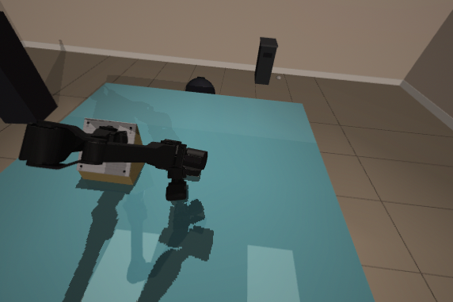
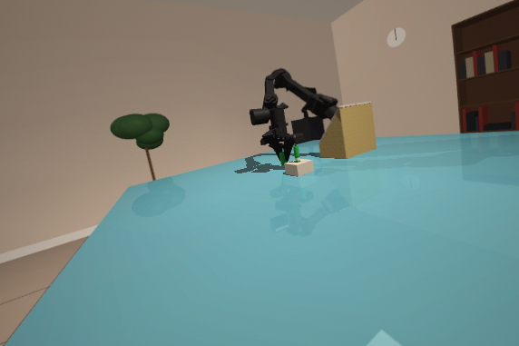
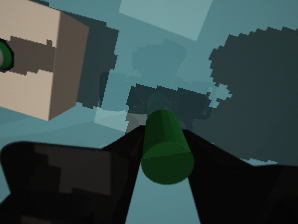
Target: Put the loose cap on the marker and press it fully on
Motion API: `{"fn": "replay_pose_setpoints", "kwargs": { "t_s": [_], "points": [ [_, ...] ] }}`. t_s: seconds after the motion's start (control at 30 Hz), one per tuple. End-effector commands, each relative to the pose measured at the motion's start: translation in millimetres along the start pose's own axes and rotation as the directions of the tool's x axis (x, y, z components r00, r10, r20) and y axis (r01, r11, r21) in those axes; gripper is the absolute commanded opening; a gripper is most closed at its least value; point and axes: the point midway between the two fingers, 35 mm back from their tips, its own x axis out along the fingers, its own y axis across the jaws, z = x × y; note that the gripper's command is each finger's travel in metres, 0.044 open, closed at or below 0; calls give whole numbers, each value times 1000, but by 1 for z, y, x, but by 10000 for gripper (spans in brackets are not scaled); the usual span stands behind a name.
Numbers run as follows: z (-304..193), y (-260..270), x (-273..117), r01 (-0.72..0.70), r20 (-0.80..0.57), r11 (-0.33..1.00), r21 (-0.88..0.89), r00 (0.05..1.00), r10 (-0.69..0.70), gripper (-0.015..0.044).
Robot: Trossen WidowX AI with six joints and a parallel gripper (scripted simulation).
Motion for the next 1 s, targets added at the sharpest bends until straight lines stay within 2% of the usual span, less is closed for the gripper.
{"fn": "replay_pose_setpoints", "kwargs": {
  "t_s": [0.0,0.7,0.97],
  "points": [
    [2,-1,-7,-1,5,1000,11,1000,1,0],
    [-4,-3,-46,-5,-19,999,34,1000,6,0],
    [9,12,-55,-17,-9,999,32,1000,17,0]
  ]
}}
